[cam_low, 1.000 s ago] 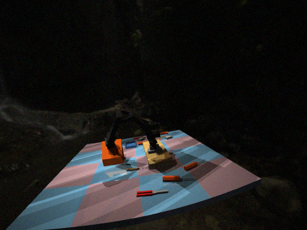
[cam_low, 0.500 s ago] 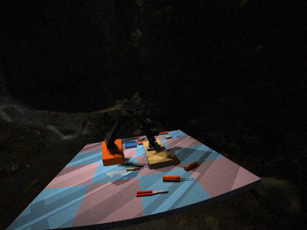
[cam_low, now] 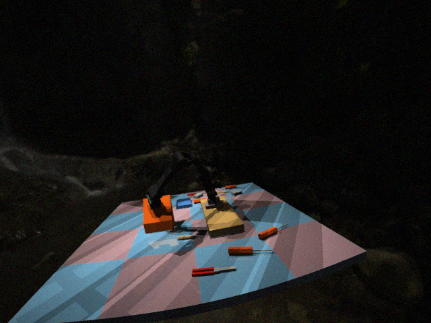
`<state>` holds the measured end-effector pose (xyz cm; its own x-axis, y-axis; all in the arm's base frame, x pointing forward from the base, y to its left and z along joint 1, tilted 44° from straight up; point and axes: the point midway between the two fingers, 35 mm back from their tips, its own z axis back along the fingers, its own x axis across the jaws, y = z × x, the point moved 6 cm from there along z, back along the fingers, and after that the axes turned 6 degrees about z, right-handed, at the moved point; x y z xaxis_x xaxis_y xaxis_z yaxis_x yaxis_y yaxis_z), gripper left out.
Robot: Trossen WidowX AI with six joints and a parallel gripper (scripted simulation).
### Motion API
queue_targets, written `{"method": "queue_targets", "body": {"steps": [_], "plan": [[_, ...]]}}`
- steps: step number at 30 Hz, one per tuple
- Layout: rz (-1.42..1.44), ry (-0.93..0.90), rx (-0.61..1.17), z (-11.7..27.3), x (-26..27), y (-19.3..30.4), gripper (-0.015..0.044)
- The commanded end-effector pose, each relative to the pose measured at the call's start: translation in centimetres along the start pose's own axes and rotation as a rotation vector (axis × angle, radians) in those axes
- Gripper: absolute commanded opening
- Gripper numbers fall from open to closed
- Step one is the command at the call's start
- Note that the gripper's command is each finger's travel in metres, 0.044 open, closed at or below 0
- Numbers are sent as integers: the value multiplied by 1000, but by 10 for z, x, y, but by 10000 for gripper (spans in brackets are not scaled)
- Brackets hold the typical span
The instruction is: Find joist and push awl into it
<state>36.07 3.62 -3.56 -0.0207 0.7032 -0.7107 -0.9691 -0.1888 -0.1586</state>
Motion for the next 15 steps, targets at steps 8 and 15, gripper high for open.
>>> {"method": "queue_targets", "body": {"steps": [8,15], "plan": [[-2,-3,0,0,44,-5,0],[-4,-5,-1,1,71,-8,0]]}}
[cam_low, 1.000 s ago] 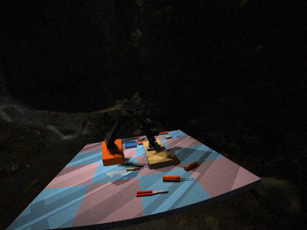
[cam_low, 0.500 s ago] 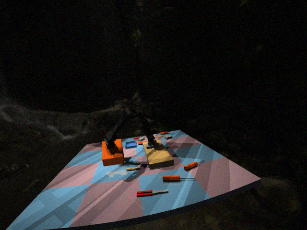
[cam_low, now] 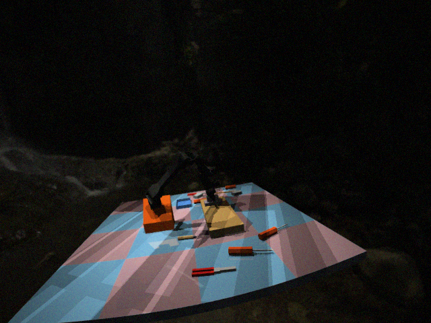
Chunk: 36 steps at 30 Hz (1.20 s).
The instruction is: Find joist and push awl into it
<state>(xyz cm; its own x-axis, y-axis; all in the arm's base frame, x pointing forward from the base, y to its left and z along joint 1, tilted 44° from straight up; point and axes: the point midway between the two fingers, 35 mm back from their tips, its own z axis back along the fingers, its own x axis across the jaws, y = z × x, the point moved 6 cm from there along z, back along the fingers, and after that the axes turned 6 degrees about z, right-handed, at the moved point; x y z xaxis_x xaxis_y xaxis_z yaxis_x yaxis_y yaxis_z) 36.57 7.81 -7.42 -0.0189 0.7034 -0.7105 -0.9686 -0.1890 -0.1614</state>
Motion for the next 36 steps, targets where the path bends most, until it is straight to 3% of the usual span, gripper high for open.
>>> {"method": "queue_targets", "body": {"steps": [1,16,36], "plan": [[-2,-5,1,0,18,-2,0],[-4,-9,0,1,71,-8,0],[-3,-7,1,0,42,-4,0]]}}
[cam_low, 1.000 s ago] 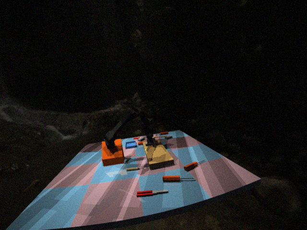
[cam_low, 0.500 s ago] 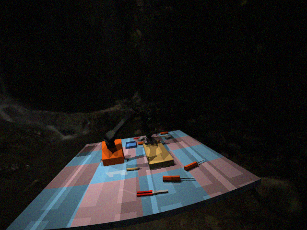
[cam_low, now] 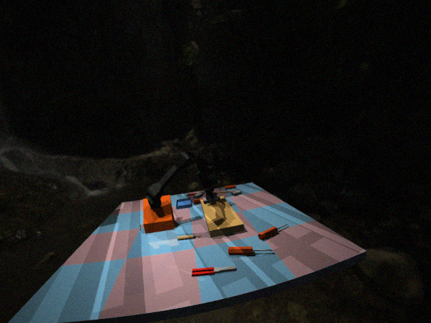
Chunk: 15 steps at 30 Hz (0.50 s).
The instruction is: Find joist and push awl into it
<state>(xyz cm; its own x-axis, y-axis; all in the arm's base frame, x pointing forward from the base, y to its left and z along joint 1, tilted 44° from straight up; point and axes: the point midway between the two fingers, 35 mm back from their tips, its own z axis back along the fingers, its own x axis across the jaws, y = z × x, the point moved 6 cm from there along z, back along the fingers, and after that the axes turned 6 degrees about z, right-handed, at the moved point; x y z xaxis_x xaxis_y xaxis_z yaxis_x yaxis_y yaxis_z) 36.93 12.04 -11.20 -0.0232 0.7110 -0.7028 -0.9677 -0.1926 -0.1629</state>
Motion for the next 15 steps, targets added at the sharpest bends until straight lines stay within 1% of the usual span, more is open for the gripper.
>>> {"method": "queue_targets", "body": {"steps": [1,15], "plan": [[-4,5,5,-2,-18,1,0],[-2,9,6,-2,-71,7,0]]}}
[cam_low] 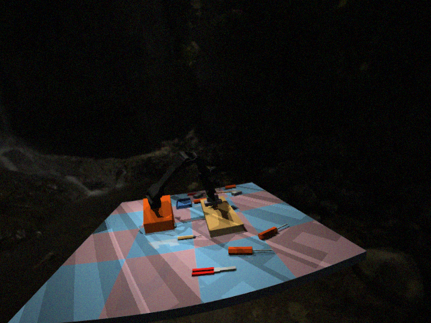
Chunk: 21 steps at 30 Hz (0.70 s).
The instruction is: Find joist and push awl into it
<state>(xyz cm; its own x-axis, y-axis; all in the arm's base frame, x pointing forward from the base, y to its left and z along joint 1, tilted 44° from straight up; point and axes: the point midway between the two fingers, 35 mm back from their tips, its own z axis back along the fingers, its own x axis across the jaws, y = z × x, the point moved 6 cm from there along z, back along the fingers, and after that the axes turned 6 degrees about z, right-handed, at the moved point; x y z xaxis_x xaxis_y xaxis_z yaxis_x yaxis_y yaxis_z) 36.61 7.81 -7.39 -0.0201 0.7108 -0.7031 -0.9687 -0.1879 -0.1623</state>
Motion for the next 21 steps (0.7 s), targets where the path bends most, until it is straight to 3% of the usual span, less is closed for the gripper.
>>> {"method": "queue_targets", "body": {"steps": [1,21], "plan": [[1,8,2,-1,-18,3,0],[4,12,4,-1,-95,11,0]]}}
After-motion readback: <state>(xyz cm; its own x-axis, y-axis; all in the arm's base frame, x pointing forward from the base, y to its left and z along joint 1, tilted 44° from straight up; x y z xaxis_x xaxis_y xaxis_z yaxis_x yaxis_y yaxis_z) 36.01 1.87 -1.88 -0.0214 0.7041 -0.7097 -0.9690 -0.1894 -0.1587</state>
